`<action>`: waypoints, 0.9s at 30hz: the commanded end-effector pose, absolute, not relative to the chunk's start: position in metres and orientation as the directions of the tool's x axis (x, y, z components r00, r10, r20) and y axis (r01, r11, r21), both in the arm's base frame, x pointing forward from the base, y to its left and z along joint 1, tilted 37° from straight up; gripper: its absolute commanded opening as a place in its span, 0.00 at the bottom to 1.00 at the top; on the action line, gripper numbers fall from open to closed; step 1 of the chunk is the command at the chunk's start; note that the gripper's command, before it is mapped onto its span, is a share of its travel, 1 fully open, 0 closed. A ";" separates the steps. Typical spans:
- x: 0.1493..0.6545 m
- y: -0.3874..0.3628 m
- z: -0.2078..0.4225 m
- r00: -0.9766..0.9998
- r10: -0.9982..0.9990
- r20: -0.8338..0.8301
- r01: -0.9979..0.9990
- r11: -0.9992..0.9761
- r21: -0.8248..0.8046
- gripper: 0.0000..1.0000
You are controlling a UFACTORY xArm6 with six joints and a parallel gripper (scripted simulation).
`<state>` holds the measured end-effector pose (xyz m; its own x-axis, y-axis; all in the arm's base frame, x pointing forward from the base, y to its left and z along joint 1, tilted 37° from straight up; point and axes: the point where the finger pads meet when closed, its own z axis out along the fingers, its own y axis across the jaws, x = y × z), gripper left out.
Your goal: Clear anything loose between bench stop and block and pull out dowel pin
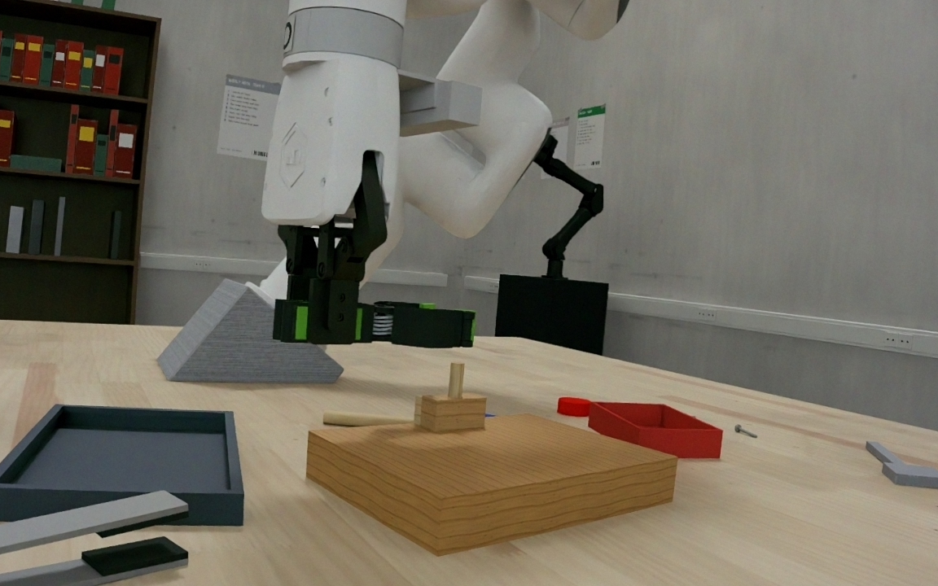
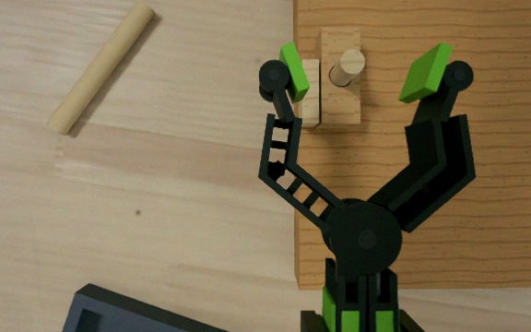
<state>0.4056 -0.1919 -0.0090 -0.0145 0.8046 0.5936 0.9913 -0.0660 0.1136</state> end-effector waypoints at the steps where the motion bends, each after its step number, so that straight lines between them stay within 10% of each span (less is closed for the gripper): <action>1: 0.407 -0.193 -0.008 -0.015 0.806 0.591 0.991 -0.067 0.117 0.27; 27: 0.409 -0.185 -0.020 -0.015 0.806 0.591 0.991 -0.067 0.117 0.27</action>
